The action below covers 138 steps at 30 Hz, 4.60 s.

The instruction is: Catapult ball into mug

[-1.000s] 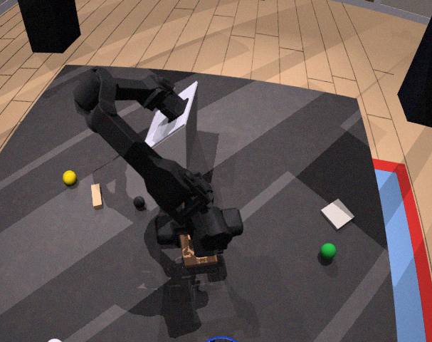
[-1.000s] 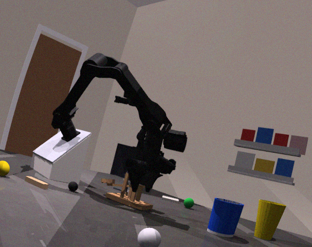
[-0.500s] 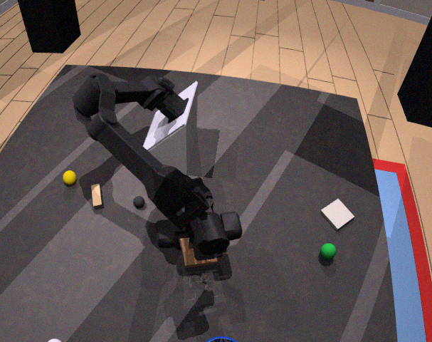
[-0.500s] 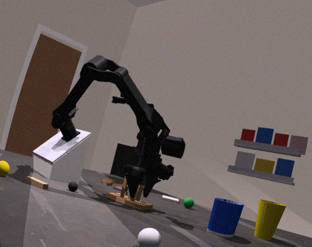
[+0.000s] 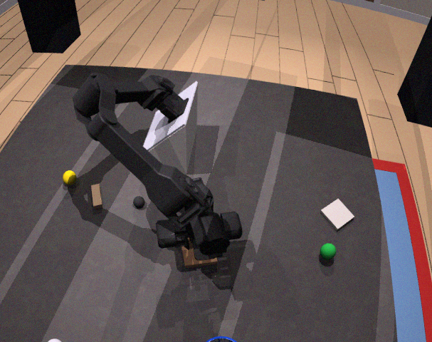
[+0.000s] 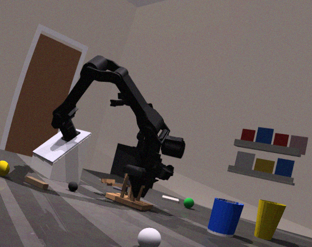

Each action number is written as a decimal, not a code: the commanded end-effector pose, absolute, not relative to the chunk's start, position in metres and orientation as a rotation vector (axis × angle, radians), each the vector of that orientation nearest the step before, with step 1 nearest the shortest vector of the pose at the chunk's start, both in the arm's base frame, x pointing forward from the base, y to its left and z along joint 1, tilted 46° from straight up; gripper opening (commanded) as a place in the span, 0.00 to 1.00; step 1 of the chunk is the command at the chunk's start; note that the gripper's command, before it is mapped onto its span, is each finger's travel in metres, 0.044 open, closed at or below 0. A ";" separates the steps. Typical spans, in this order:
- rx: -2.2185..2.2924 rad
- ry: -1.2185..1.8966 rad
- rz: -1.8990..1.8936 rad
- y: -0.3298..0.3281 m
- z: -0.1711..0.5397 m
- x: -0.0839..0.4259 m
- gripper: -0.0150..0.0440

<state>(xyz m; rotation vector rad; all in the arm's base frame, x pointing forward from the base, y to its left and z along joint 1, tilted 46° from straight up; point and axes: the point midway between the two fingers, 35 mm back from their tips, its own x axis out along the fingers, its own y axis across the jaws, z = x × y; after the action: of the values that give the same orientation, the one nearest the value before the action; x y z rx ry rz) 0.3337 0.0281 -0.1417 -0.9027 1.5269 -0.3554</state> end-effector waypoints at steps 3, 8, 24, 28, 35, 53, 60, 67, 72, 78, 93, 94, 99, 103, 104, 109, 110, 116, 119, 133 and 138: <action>-0.902 1.526 -0.356 0.030 -0.140 0.334 0.37; -0.901 1.527 -0.353 0.065 -0.107 0.330 0.25; -0.908 1.531 -0.352 0.052 -0.120 0.332 0.25; -0.908 1.531 -0.352 0.047 -0.125 0.332 0.25; -0.910 1.531 -0.352 0.039 -0.132 0.333 0.25; -0.901 1.530 -0.358 0.029 -0.141 0.335 0.30; -0.901 1.530 -0.358 0.029 -0.141 0.335 0.61; -0.901 1.530 -0.357 0.031 -0.139 0.335 0.92; -0.898 1.531 -0.350 0.085 -0.089 0.332 1.00; -0.910 1.524 -0.341 0.092 -0.085 0.330 1.00; -0.875 1.515 -0.358 0.094 -0.044 0.327 0.82; -0.859 1.511 -0.367 0.082 -0.039 0.326 0.78; -0.785 1.487 -0.423 0.022 -0.019 0.309 0.76; -0.705 1.452 -0.489 -0.007 -0.011 0.293 0.76; -0.693 1.447 -0.500 -0.014 -0.010 0.288 0.76; -0.670 1.433 -0.549 -0.056 0.000 0.257 0.76; -0.667 1.431 -0.560 -0.064 0.002 0.249 0.76; -0.662 1.427 -0.591 -0.085 0.005 0.225 0.76; -0.662 1.427 -0.591 -0.085 0.005 0.225 0.76; -0.662 1.427 -0.591 -0.100 -0.007 0.224 0.76; -0.662 1.428 -0.590 -0.106 -0.012 0.225 0.76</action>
<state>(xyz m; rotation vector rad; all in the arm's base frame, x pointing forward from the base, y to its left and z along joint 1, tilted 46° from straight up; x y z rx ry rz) 0.2291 -0.1013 -0.0063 -0.6545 1.4129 -0.5933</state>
